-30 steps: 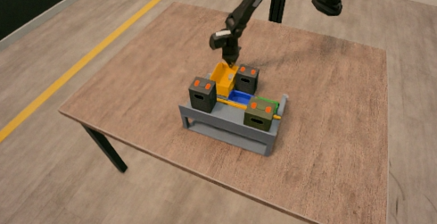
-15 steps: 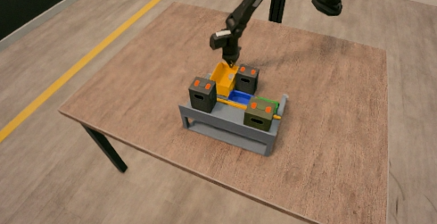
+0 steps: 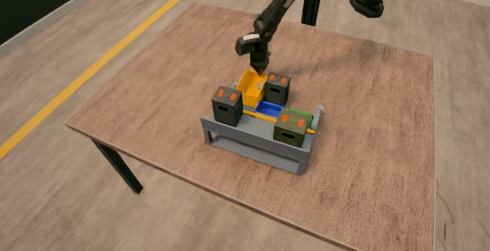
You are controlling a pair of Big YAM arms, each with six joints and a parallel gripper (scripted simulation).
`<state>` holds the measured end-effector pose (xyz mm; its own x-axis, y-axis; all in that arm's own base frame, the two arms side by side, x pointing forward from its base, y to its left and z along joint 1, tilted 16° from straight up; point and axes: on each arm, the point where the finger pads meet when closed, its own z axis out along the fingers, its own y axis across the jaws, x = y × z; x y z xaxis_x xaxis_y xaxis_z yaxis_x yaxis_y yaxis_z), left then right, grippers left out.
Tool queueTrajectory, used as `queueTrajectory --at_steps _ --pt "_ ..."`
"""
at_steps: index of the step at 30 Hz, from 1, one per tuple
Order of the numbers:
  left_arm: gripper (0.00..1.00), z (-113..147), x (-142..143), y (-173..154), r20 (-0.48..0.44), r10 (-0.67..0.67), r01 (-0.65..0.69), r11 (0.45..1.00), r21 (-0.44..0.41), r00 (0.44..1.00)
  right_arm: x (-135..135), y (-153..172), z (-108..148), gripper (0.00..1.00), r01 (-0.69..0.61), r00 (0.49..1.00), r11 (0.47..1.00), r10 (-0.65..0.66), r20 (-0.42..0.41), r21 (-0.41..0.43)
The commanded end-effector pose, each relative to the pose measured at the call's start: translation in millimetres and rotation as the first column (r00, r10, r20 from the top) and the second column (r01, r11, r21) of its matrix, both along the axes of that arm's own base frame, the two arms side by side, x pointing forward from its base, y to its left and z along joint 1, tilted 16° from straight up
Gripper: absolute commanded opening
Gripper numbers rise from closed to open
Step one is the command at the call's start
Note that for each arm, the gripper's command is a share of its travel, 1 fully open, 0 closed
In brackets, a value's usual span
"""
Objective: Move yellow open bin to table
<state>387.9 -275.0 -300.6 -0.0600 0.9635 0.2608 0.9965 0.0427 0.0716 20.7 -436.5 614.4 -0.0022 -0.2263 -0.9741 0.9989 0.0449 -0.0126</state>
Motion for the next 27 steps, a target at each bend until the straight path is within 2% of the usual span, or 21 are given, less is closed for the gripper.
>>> queueTrajectory --at_steps 1,27 --pt "0.0 13.7 0.3 -16.4 0.024 -0.003 0.004 1.0 -0.026 1.0 -3.6 9.4 12.0 1.0 0.004 1.0 0.999 -0.003 0.014 -0.041" --pt "0.0 11.7 -17.2 -16.5 0.022 -0.003 0.004 1.0 -0.026 1.0 -3.6 9.4 12.0 1.0 0.004 1.0 0.999 -0.003 0.014 -0.041"
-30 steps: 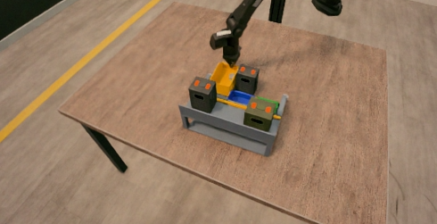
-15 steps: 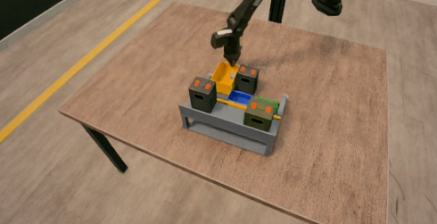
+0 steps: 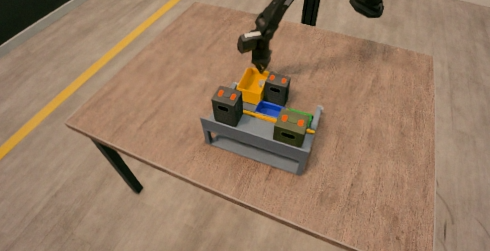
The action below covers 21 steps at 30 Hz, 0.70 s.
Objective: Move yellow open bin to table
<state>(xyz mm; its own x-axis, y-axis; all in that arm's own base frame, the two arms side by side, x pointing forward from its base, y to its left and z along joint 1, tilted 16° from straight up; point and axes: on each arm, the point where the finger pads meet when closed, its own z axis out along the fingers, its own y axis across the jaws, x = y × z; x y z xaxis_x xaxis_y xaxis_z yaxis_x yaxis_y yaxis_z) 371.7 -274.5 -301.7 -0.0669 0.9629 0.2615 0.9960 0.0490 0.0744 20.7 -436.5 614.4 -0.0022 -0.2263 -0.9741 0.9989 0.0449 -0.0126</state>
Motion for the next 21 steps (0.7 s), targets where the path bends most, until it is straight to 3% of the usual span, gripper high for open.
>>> queueTrajectory --at_steps 1,21 --pt "0.0 13.0 -1.6 -17.2 0.02 -0.01 0.01 1.0 -0.027 1.0 -3.6 9.4 12.0 1.0 0.004 1.0 0.999 -0.003 0.014 -0.041" --pt "0.0 12.2 -9.8 -17.1 0.017 -0.012 0.012 1.0 -0.025 1.0 -3.6 9.4 12.0 1.0 0.004 1.0 0.999 -0.003 0.014 -0.041"
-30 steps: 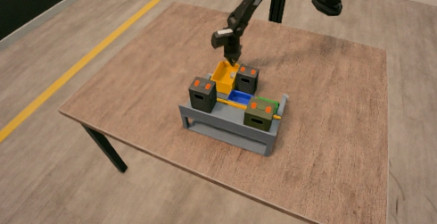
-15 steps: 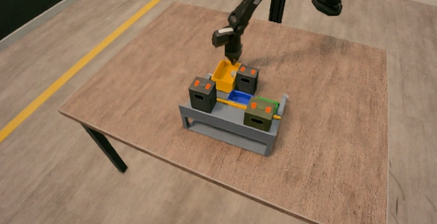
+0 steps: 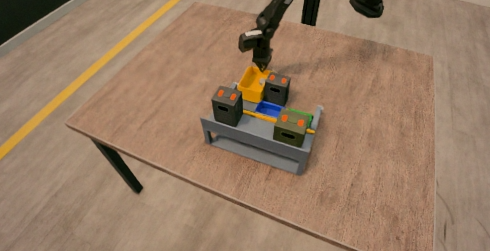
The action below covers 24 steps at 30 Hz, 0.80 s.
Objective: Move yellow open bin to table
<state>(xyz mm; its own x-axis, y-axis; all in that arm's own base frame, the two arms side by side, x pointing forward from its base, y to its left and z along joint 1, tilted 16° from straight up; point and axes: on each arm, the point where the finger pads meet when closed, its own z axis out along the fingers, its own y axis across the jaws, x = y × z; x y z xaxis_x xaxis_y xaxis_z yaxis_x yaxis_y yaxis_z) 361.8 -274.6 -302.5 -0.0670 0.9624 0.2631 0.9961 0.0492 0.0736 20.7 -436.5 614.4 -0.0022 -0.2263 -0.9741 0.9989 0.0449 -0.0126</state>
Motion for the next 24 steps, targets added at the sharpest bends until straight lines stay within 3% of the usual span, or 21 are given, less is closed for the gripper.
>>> queueTrajectory --at_steps 1,24 --pt "0.0 13.1 0.2 -17.0 0.018 -0.012 0.012 1.0 -0.027 1.0 -3.6 9.4 12.0 1.0 0.004 1.0 0.999 -0.003 0.014 -0.041" --pt "0.0 11.6 -3.0 -17.4 0.014 -0.022 0.023 0.999 -0.026 1.0 -3.6 9.4 12.0 1.0 0.004 1.0 0.999 -0.003 0.014 -0.041"
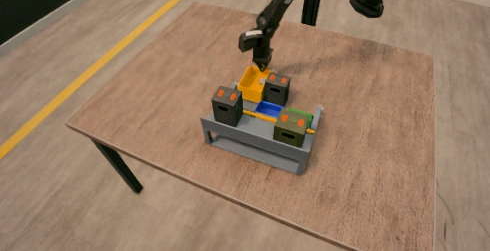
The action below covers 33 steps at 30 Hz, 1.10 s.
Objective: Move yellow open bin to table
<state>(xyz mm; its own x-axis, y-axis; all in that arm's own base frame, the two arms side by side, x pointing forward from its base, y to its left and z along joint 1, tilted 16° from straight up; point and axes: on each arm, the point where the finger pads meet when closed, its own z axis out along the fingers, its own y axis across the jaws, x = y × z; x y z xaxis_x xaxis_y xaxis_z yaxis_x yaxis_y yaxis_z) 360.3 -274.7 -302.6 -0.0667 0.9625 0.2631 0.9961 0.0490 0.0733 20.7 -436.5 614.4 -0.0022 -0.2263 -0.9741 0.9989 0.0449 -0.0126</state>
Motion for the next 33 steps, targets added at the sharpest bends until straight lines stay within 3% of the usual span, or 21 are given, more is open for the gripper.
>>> queueTrajectory --at_steps 1,33 --pt "0.0 11.6 -1.8 -17.5 0.014 -0.024 0.024 0.999 -0.026 1.0 -3.6 9.4 12.0 1.0 0.004 1.0 0.999 -0.003 0.014 -0.041" --pt "0.0 7.8 -2.2 -22.2 0.009 -0.049 0.049 0.998 -0.029 0.999 -3.6 9.4 12.0 1.0 0.004 1.0 0.999 -0.003 0.014 -0.041"
